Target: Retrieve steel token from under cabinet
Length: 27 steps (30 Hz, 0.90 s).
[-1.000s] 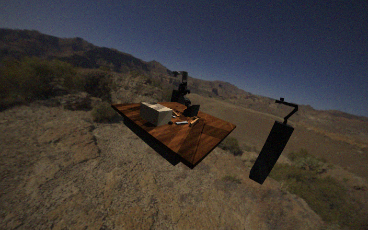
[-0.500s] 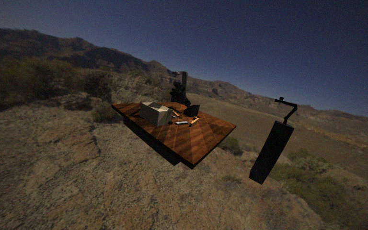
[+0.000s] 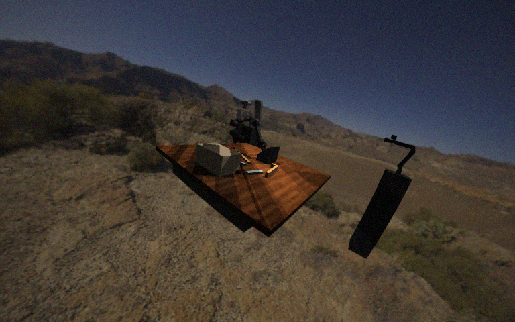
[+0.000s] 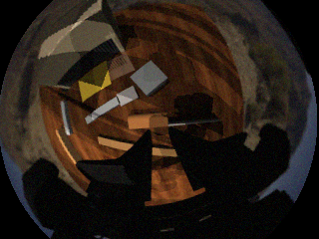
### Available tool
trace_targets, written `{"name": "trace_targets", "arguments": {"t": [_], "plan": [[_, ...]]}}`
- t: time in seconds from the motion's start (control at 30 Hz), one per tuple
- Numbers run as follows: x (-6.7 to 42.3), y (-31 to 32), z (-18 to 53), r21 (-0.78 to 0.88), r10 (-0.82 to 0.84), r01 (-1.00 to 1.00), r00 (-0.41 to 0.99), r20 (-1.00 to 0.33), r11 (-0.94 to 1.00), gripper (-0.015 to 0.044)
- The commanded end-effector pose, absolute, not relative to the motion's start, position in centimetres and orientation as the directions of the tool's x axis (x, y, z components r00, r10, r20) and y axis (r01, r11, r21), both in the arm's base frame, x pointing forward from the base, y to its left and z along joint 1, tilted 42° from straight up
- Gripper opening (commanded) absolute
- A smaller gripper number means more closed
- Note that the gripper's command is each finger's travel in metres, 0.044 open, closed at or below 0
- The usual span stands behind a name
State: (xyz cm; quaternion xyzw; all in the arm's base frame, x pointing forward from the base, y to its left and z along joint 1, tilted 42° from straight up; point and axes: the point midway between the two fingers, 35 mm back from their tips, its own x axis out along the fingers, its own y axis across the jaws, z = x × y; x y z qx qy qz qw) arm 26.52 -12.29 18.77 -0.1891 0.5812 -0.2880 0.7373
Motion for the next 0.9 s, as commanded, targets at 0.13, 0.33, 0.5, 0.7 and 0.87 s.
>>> {"name": "trace_targets", "arguments": {"t": [0.13,0.33,0.5,0.7,0.87], "plan": [[23.9,-18.8,19.5,-0.653,-0.669,0.253,-0.033,-0.743,0.714,0.012],[23.6,-19.1,19.6,-0.655,-0.668,0.254,-0.04,-0.743,0.712,0.012],[23.7,-20.5,18.1,-0.654,-0.668,0.255,-0.04,-0.743,0.712,0.012],[23.2,-23.3,15.2,-0.657,-0.671,0.254,-0.041,-0.74,0.71,0.012],[23.2,-23.2,15.2,-0.657,-0.671,0.254,-0.041,-0.74,0.71,0.012]]}}
